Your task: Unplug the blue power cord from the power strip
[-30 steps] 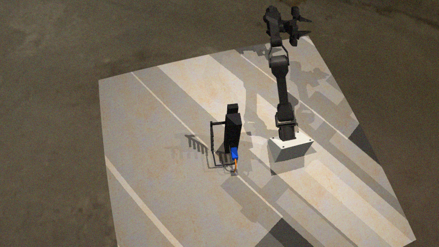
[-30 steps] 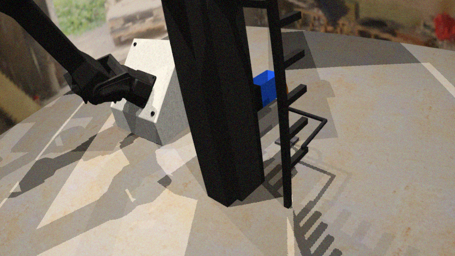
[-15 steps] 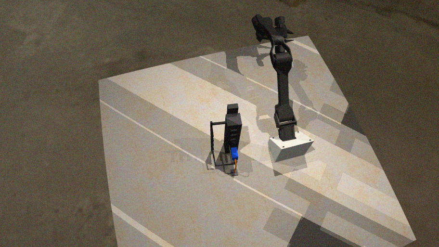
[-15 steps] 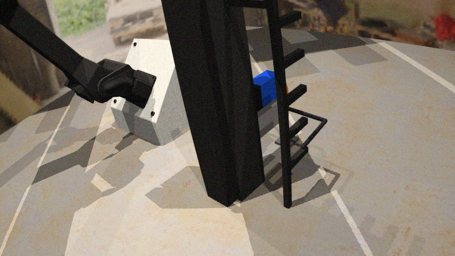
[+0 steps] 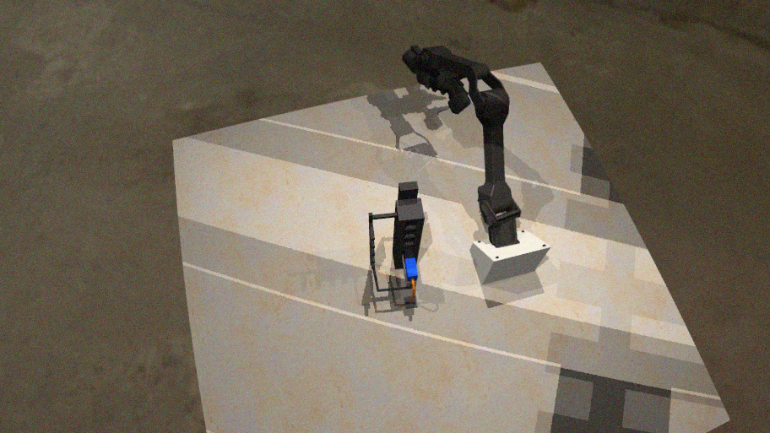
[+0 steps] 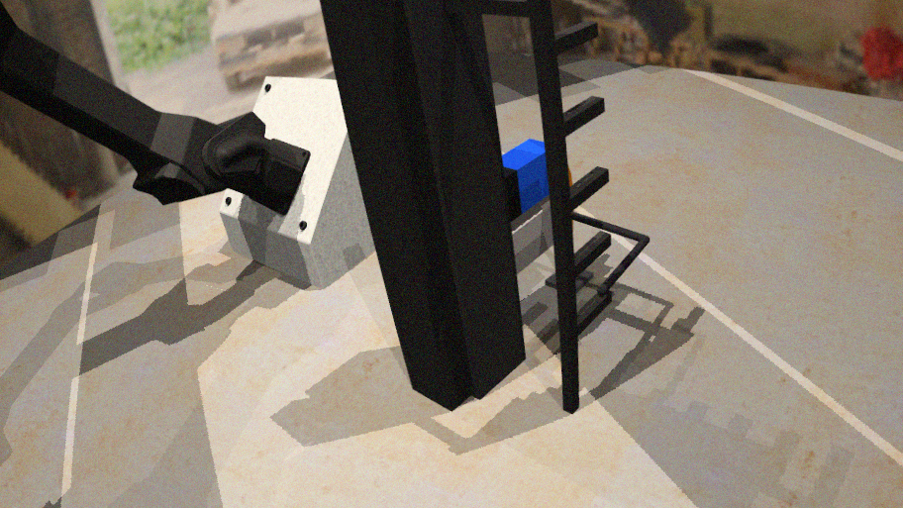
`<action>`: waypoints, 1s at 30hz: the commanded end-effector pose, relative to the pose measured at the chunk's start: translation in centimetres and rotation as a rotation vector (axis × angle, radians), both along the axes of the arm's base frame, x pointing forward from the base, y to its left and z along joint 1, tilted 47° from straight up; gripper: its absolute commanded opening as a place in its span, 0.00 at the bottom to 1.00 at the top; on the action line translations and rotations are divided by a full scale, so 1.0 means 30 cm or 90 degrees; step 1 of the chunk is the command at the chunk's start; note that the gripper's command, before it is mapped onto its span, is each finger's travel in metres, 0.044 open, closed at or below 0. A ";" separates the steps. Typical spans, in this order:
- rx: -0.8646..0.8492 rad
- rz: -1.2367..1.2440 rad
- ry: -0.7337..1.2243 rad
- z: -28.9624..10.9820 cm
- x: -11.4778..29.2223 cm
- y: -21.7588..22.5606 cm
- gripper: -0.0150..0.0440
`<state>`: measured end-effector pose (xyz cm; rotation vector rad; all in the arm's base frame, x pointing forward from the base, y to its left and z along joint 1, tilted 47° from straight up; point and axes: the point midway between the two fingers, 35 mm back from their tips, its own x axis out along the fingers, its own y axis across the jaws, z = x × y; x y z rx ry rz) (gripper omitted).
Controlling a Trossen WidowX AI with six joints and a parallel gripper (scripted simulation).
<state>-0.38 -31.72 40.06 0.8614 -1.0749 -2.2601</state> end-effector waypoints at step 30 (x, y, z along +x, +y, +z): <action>0.439 0.933 0.624 -0.562 1.178 0.374 0.53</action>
